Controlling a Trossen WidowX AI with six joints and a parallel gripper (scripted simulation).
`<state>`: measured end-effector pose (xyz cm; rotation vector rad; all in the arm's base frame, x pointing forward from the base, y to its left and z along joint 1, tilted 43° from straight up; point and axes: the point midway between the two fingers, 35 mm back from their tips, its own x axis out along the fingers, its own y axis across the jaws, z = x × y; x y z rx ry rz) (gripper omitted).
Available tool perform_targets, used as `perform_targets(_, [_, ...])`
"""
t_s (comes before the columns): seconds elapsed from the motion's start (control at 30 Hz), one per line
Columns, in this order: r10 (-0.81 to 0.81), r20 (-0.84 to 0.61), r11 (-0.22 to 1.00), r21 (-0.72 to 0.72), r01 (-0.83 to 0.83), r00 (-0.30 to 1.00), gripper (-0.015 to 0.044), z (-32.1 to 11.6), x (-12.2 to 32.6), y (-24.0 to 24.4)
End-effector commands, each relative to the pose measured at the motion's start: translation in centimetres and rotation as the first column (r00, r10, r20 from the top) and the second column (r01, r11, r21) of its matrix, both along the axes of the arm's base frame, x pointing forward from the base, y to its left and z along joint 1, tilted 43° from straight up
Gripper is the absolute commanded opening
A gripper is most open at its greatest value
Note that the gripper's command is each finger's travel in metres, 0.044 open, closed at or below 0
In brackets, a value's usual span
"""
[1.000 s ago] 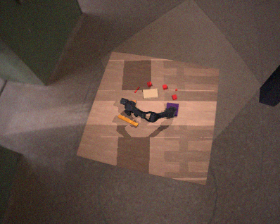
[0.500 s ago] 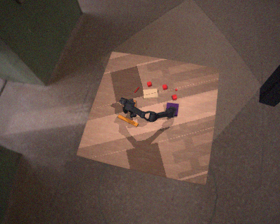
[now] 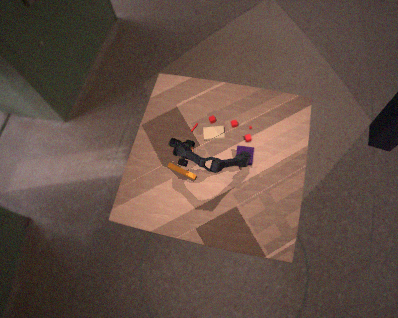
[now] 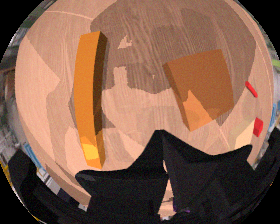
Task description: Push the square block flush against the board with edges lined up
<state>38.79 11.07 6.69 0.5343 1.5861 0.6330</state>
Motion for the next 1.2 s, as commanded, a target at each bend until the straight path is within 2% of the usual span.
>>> perform_targets(0.0, [-0.106, -0.102, 0.994, -0.025, 0.104, 0.989, 0.0, -0.3, 0.2, -0.1])
perform_targets(0.3, [-0.136, -0.128, 0.991, -0.033, 0.133, 0.982, 0.0, -0.3, 0.2, -0.1])
perform_targets(0.57, [-0.318, -0.28, 0.948, -0.098, 0.302, 0.906, 0.0, -1.4, 0.4, 0.8])
perform_targets(0.87, [-0.519, -0.436, 0.853, -0.211, 0.477, 0.735, 0.0, -2.7, 0.6, 1.8])
perform_targets(1.17, [-0.678, -0.543, 0.72, -0.351, 0.599, 0.496, 0.0, -4.0, 0.7, 2.9])
